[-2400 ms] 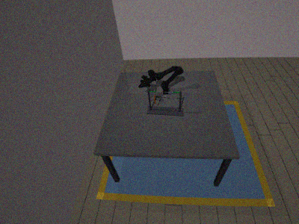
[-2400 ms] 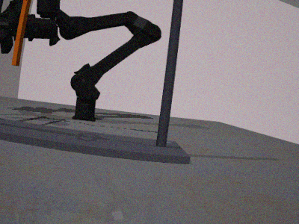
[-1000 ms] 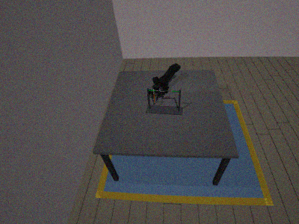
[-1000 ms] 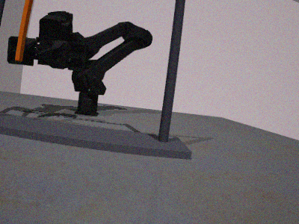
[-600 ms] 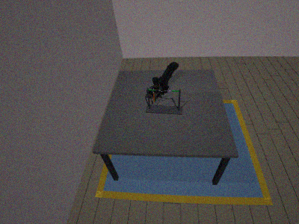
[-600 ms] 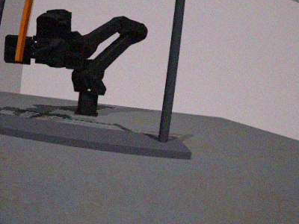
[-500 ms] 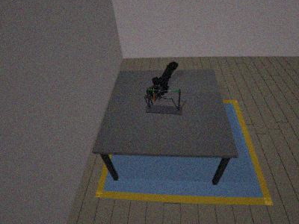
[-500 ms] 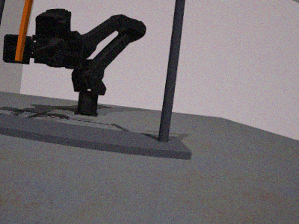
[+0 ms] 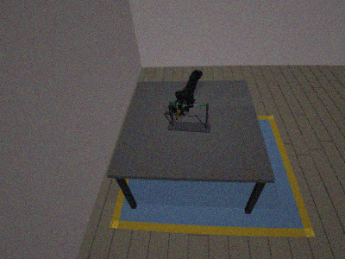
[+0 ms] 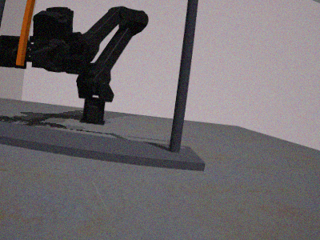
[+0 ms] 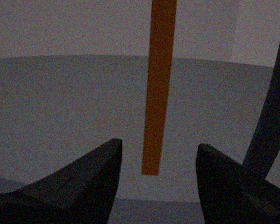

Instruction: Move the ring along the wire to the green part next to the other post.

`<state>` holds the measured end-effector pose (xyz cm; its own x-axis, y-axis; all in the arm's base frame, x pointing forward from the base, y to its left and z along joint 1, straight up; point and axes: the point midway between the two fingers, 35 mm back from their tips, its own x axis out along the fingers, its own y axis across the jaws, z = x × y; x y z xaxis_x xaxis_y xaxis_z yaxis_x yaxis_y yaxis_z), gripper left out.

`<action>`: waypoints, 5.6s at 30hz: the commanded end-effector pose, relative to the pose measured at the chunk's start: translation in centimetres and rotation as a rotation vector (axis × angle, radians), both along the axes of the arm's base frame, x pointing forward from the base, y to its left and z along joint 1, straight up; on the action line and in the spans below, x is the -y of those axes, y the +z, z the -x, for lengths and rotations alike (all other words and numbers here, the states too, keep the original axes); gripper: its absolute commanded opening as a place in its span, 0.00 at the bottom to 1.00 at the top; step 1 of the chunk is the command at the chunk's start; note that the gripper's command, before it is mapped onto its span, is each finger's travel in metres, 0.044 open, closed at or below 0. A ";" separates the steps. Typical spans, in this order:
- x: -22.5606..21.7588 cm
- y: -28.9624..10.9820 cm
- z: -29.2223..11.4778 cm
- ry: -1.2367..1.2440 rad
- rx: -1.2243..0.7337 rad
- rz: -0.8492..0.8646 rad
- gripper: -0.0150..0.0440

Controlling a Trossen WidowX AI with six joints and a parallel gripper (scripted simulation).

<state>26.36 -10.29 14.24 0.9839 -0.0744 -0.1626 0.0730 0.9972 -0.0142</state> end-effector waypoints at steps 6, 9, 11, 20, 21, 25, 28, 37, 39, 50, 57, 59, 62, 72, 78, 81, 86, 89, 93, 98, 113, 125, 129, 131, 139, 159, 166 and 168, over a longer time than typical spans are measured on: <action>0.2 -0.2 -1.4 -0.004 0.003 -0.003 0.53; 0.2 -0.3 -1.9 -0.004 0.003 -0.003 0.53; 0.2 -0.4 -2.2 -0.004 0.004 -0.003 0.53; 0.0 -0.9 -3.6 -0.004 0.007 -0.004 0.53; 0.0 -1.0 -3.7 -0.004 0.007 -0.004 0.53; 0.0 -1.1 -3.9 -0.004 0.008 -0.005 0.53; 0.0 -1.1 -3.9 -0.004 0.008 -0.005 0.53; 0.0 -1.1 -3.9 -0.004 0.008 -0.005 0.53; 0.0 -1.1 -3.9 -0.004 0.008 -0.005 0.53; -0.1 -1.1 -3.9 0.001 0.005 -0.002 0.26; -0.1 -1.1 -3.9 0.001 0.005 -0.002 0.00; -0.1 -1.1 -3.9 0.001 0.005 -0.002 0.00; -0.1 -1.1 -3.9 0.001 0.005 -0.002 0.00; -0.2 -0.5 -3.9 -0.001 0.006 -0.002 0.00; -0.3 0.4 -3.9 -0.005 0.007 -0.001 0.00; -0.3 0.4 -3.9 -0.005 0.007 -0.001 0.00; -0.3 0.4 -3.9 -0.005 0.007 -0.001 0.00; -0.3 0.4 -3.9 -0.005 0.007 -0.001 0.00; -0.3 0.4 -3.9 -0.005 0.007 -0.001 0.00; -0.3 0.4 -3.9 -0.005 0.007 -0.001 0.00; -0.3 0.4 -3.9 -0.005 0.007 -0.001 0.00; -1.5 0.4 -4.1 -0.006 0.002 0.001 0.00; -1.9 0.5 -4.1 -0.006 0.000 0.001 0.00; -2.1 0.5 -4.1 -0.007 0.000 0.001 0.00; -2.9 0.5 -4.2 -0.015 -0.003 0.005 0.00; -4.2 0.5 -4.3 -0.116 -0.009 0.047 0.00; -4.5 0.5 -4.3 -0.182 -0.013 0.073 0.00; -4.6 0.5 -4.3 -0.203 -0.013 0.081 0.00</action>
